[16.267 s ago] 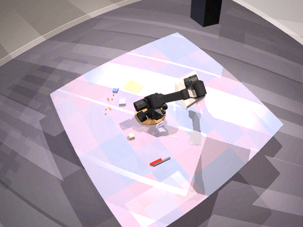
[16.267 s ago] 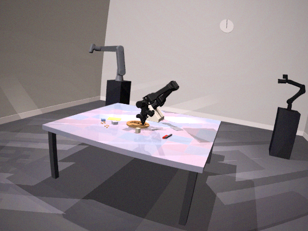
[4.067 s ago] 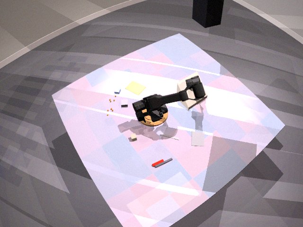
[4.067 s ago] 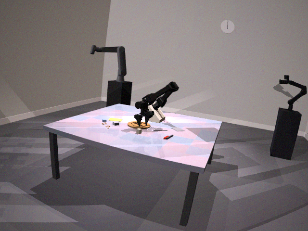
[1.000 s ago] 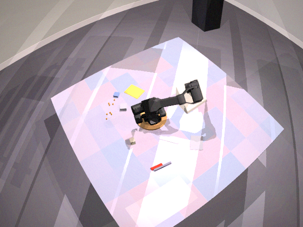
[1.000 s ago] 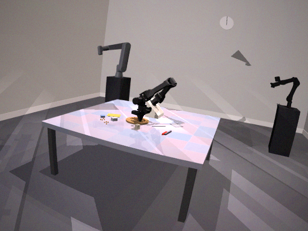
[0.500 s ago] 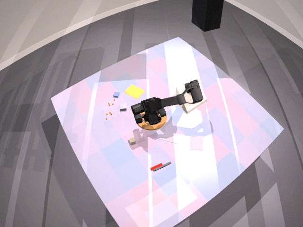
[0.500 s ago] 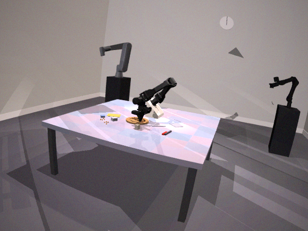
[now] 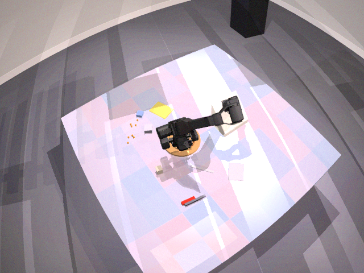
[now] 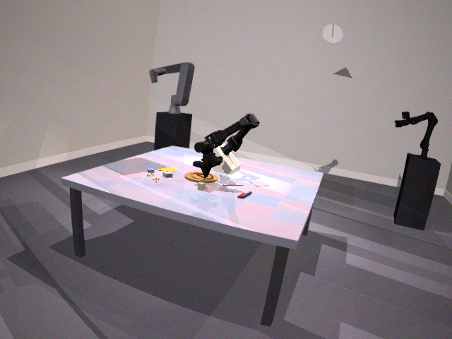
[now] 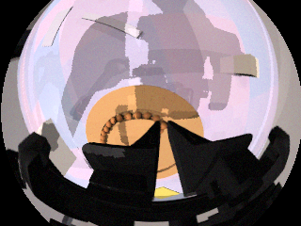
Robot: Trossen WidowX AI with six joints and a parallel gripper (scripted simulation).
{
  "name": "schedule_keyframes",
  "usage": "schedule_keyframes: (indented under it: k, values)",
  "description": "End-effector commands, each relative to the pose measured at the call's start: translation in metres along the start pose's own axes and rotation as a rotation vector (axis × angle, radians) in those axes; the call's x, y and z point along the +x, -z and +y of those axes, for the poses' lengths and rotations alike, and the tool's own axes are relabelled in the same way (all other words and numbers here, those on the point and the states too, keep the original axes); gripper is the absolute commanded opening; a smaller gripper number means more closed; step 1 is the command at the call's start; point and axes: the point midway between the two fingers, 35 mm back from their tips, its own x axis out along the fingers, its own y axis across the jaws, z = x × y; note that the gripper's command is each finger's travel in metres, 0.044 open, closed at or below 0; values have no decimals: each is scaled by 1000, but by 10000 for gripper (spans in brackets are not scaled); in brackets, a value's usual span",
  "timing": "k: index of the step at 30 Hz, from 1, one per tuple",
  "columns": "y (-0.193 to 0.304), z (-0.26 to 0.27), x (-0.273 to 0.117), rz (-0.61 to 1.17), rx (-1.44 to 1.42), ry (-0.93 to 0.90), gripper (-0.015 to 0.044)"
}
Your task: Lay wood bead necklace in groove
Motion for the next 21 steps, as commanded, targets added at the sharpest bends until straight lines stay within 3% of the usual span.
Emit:
schedule_keyframes:
  k: [1,9,21]
  values:
    - [-1,-1,2,-3,4,-5,0]
    - [-2,-1,9,-3,4,-5,0]
    - [-2,-2,6,0,-2,2,315]
